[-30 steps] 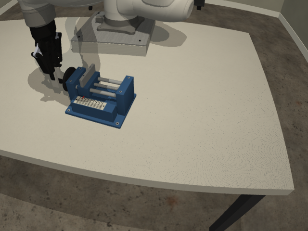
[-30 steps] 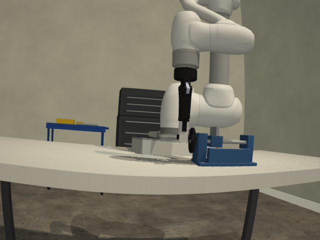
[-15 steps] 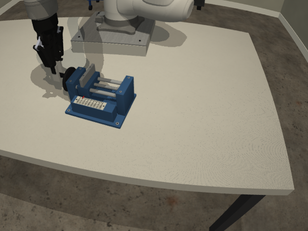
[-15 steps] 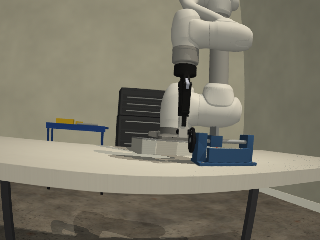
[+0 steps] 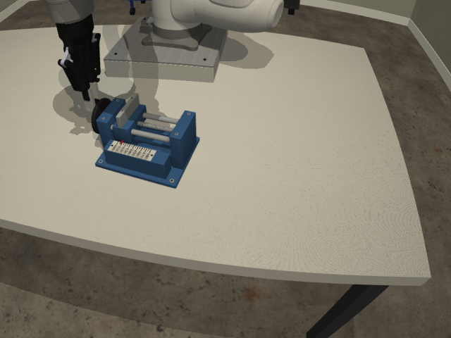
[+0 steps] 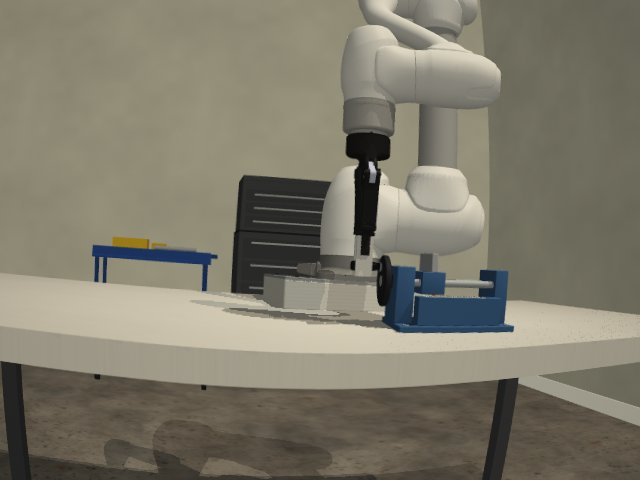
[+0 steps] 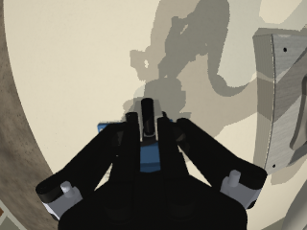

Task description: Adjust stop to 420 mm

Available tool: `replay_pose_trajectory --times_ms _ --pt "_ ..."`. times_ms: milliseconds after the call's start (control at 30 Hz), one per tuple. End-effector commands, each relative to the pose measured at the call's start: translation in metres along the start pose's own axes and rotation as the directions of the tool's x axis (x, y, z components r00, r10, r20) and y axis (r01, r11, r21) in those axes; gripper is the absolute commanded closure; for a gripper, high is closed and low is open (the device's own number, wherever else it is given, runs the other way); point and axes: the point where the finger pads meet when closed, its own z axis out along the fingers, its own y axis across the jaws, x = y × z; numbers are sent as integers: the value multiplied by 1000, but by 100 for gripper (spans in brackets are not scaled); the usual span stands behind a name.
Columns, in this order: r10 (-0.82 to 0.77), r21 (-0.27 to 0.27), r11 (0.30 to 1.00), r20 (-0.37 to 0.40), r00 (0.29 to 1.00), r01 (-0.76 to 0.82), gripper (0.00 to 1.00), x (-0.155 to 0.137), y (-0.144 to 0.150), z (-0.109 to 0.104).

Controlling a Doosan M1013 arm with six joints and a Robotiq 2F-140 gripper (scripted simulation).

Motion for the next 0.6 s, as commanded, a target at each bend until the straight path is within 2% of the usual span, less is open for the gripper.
replay_pose_trajectory --times_ms 0,567 --pt "6 3 1000 2 1000 -6 96 1 9 9" --pt "6 3 1000 2 1000 -6 96 0 8 37"
